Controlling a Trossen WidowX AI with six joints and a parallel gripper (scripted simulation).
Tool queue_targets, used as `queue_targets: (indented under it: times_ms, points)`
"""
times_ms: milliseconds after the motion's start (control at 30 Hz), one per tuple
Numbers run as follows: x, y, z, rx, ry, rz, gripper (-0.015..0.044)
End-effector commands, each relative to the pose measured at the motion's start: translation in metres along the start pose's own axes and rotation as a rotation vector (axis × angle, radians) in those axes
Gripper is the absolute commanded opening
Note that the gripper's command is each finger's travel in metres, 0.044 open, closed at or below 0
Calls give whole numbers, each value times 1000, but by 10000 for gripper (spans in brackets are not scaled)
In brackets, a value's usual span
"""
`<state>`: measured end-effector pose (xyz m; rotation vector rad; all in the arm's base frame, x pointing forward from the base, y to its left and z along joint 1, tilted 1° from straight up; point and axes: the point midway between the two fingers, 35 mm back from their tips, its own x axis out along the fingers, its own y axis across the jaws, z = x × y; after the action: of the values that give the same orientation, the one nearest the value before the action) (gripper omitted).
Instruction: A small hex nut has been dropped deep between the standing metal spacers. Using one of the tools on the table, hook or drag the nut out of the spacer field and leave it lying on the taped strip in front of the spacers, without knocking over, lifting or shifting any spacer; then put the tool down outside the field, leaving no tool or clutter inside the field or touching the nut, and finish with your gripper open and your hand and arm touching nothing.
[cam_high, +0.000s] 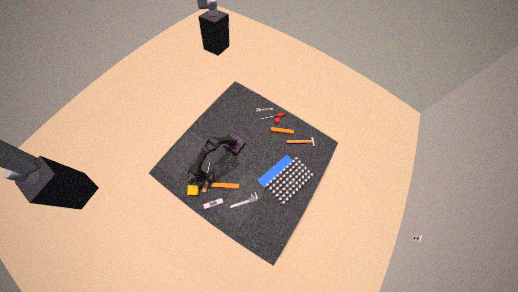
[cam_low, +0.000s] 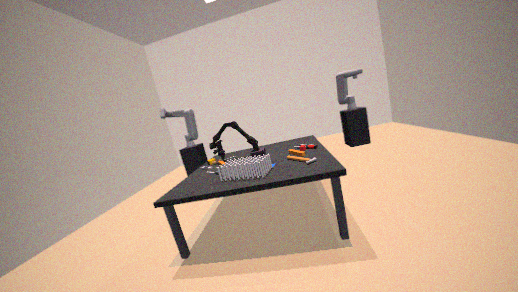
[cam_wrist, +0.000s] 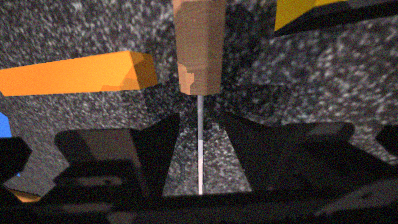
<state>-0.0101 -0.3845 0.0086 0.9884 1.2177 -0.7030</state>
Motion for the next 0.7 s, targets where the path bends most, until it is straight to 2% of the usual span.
queue_targets:
  times_ms: [0,167,433,667]
  points:
    - [3,1,-1,-3,3,6,149]
    - [3,1,-1,-3,3,6,18]
    - [2,1,-1,-4,0,3,0]
    - [-24,5,3,-11,-11,-13,0]
